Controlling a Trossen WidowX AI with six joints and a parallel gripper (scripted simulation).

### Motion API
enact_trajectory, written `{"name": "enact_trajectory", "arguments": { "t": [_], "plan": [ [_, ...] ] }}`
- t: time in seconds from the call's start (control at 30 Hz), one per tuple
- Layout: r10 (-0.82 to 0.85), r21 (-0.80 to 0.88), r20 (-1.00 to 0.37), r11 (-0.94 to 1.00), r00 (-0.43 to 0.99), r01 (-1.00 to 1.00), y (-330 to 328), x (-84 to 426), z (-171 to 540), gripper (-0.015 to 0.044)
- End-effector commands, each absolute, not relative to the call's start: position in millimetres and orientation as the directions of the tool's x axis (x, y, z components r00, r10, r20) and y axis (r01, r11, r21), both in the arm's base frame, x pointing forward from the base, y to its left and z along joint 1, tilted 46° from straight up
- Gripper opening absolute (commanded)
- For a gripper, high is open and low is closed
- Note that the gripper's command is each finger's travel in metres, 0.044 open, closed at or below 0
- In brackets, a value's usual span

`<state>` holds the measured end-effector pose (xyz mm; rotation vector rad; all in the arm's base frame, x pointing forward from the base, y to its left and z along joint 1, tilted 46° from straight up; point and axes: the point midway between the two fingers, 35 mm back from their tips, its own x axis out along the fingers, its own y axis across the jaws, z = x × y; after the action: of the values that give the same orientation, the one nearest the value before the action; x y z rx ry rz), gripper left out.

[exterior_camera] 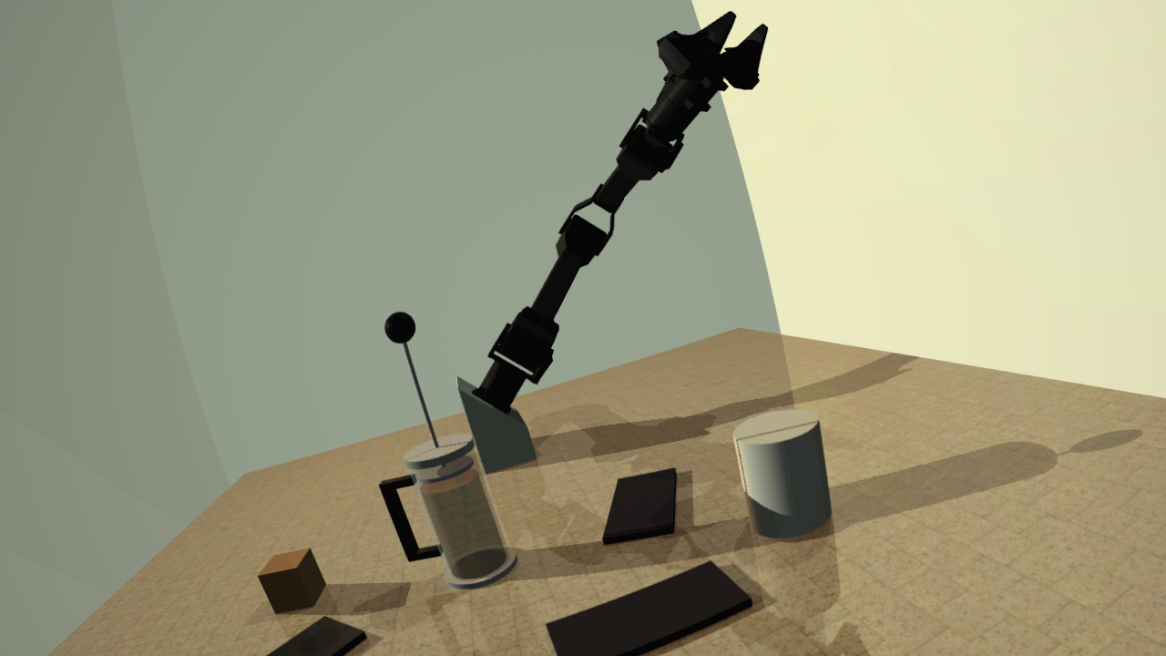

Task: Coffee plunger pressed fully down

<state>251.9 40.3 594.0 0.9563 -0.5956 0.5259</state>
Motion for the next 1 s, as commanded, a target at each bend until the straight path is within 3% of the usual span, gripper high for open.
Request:
{"name": "enact_trajectory", "arguments": {
  "t": [0.0,0.3,0.53,0.77,0.97],
  "plan": [
    [0.147,0.614,0.568,0.578,0.809,-0.537,28,291,562,0.0440],
    [0.158,0.607,0.220,0.750,0.963,-0.262,-12,367,459,0.0440],
    [0.157,0.535,-0.107,0.841,0.982,-0.076,-66,398,357,0.0440],
    [0.224,0.532,-0.387,0.847,0.894,0.018,-122,389,247,0.0440],
    [0.373,0.657,-0.475,0.753,0.797,0.039,-159,351,161,0.0440]
  ]
}}
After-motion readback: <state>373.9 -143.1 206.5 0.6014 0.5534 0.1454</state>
